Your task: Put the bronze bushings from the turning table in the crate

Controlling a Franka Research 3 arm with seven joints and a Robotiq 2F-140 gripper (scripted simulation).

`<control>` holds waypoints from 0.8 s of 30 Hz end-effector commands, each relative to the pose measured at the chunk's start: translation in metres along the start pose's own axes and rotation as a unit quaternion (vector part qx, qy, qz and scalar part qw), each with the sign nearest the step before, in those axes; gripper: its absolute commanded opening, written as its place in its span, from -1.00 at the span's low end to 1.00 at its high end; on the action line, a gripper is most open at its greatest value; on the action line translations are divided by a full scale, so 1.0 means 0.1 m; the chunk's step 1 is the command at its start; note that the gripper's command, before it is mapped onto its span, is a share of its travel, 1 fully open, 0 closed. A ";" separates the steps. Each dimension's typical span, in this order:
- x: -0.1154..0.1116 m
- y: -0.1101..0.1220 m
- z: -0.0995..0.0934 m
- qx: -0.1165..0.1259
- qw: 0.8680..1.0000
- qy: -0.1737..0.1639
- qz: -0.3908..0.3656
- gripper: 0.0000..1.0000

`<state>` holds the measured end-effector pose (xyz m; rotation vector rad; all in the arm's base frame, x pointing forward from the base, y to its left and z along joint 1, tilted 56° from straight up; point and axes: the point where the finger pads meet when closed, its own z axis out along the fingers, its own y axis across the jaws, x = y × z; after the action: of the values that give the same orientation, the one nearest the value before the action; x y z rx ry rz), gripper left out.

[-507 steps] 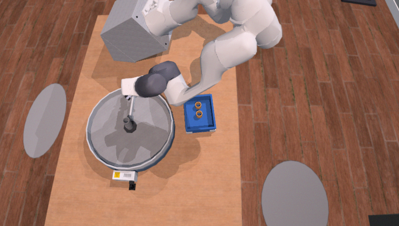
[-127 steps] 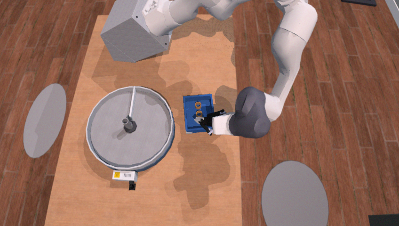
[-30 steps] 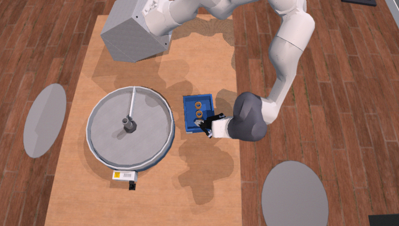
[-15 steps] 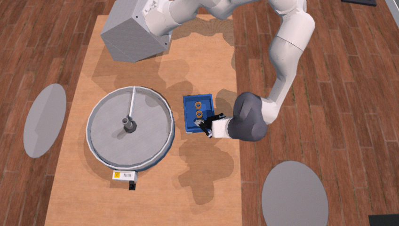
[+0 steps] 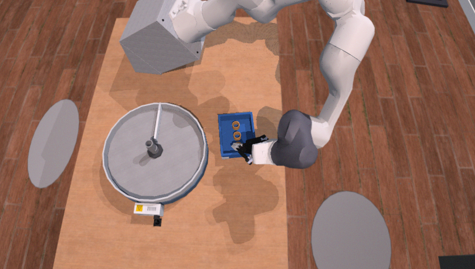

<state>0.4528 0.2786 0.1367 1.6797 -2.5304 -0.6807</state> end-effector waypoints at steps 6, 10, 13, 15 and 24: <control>-0.04 0.00 0.02 0.000 1.000 -0.002 0.002 -1.00; -0.05 0.00 0.03 0.000 1.000 -0.002 0.002 -1.00; -0.05 0.00 0.03 0.000 1.000 -0.002 0.002 -1.00; -0.06 0.00 0.03 0.000 1.000 -0.002 0.002 -1.00; -0.06 0.00 0.03 0.000 1.000 -0.002 0.002 -1.00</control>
<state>0.4534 0.2822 0.1347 1.6800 -2.5304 -0.6804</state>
